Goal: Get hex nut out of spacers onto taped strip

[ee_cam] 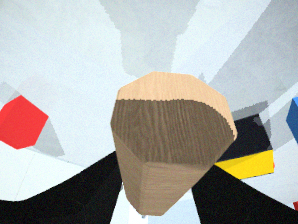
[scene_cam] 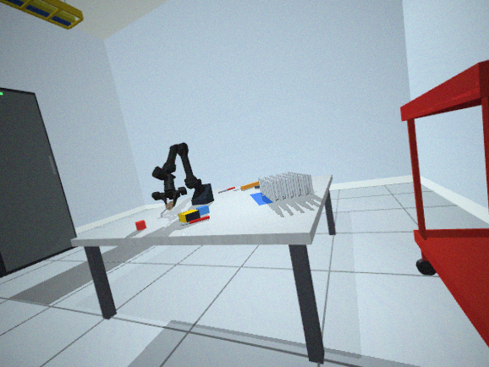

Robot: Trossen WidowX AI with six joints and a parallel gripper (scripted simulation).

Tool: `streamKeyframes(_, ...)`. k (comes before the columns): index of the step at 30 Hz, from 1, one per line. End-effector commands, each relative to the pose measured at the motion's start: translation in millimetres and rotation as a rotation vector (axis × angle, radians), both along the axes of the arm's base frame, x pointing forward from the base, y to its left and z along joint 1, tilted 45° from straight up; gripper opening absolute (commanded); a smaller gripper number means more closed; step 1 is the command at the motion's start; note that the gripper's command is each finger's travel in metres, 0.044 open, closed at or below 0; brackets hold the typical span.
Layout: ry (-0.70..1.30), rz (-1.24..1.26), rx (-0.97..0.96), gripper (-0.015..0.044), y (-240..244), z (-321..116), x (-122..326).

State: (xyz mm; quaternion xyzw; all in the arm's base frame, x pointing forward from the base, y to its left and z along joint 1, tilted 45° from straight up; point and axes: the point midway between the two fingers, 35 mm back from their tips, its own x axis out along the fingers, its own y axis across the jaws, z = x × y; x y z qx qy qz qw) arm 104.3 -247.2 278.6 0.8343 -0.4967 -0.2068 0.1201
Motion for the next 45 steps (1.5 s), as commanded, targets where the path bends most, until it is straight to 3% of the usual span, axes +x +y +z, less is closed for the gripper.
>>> streamKeyframes(1, 0.005, 0.007, 0.004, 0.0, -3, -6, 1)
streamKeyframes(45, 0.006, 0.007, 0.003, 0.0, -25, -38, -3)
